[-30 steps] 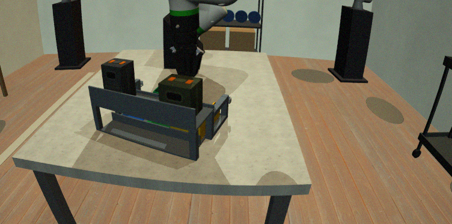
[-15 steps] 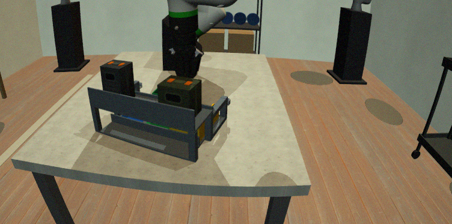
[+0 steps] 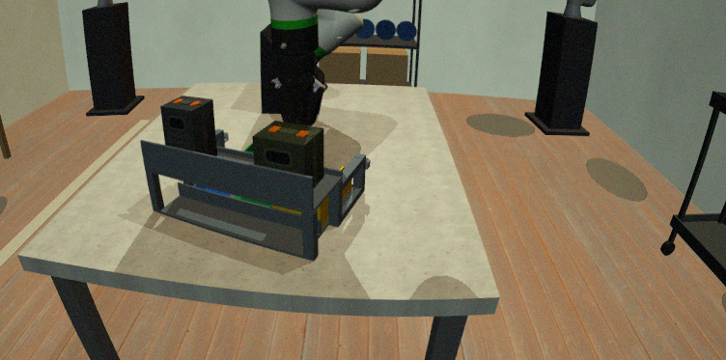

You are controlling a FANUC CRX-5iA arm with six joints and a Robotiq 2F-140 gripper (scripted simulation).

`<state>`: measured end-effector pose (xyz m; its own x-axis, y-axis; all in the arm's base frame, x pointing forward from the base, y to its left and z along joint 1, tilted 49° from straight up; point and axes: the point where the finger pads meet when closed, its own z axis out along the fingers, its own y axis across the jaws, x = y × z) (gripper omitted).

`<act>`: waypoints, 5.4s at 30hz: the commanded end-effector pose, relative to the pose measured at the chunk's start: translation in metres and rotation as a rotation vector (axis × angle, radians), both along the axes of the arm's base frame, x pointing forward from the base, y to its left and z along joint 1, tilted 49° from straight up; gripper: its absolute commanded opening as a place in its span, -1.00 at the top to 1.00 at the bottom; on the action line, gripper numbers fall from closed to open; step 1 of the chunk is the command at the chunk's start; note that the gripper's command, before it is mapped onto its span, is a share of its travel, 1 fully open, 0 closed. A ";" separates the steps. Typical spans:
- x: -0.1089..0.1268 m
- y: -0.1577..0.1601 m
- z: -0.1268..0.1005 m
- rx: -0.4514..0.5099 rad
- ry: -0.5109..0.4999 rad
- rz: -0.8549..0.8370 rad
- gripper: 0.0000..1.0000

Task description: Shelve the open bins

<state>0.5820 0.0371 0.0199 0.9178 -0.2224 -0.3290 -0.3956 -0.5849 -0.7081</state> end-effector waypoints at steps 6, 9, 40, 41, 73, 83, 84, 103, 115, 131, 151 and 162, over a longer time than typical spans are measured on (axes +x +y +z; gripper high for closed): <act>0.000 0.002 -0.002 0.000 0.000 0.000 1.00; 0.000 0.003 -0.002 0.000 0.000 0.000 1.00; 0.001 0.005 -0.004 0.000 0.000 0.000 1.00; 0.001 0.005 -0.004 0.000 0.000 0.000 1.00; 0.010 0.002 -0.007 -0.005 -0.008 -0.009 1.00; 0.014 0.001 -0.009 -0.008 -0.011 -0.014 1.00; 0.014 0.001 -0.009 -0.008 -0.011 -0.014 1.00; 0.018 0.000 -0.010 -0.010 -0.014 -0.018 1.00; 0.018 0.000 -0.010 -0.010 -0.014 -0.018 1.00; 0.019 0.000 -0.011 -0.010 -0.015 -0.018 1.00; 0.027 -0.003 -0.013 -0.013 -0.019 -0.023 1.00; 0.033 -0.004 -0.015 -0.015 -0.022 -0.027 1.00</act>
